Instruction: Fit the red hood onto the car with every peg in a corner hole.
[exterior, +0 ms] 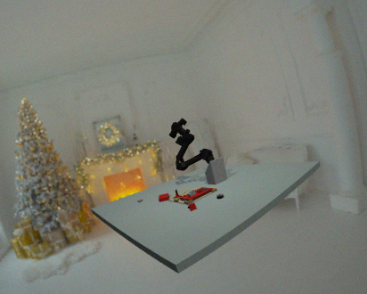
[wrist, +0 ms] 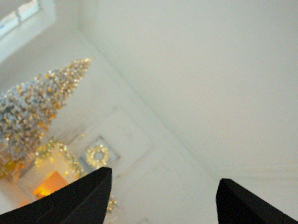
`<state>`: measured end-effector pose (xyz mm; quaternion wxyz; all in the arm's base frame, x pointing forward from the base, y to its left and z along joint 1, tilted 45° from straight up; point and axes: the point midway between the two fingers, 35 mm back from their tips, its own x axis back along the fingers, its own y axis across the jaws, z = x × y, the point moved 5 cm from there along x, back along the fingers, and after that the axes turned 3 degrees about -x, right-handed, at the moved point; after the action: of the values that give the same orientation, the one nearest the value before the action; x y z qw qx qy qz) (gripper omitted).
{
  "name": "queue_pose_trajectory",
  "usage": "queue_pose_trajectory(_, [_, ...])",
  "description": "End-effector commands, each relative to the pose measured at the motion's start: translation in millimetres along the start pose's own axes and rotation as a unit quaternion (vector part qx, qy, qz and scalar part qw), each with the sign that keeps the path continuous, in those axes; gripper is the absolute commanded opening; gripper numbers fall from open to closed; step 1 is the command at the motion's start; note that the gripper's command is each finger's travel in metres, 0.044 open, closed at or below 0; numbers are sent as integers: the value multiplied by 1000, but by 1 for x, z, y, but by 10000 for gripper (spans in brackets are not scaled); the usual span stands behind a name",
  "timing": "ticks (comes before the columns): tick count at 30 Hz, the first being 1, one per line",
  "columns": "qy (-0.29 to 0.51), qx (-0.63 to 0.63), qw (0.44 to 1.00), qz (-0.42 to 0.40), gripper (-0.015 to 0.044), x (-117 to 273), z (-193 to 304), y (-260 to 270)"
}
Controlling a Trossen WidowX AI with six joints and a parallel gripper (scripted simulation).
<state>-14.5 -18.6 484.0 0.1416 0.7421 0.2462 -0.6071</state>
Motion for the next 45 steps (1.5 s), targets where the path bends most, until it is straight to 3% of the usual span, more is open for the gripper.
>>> queue_pose_trajectory(1, [-1, 3, 1000, 2, 247, 0, 0, -1])
queue_pose_trajectory(9, [-48, 124, 987, 94, 440, -3, -25, -49])
queue_pose_trajectory(20, [-92, 292, 924, 228, 440, 7, -75, -102])
queue_pose_trajectory(25, [-113, 379, 871, 292, 440, 17, -104, -119])
queue_pose_trajectory(36, [-149, 544, 702, 435, 440, 54, -181, -139])
queue_pose_trajectory(45, [-174, 632, 539, 530, 440, 89, -238, -125])
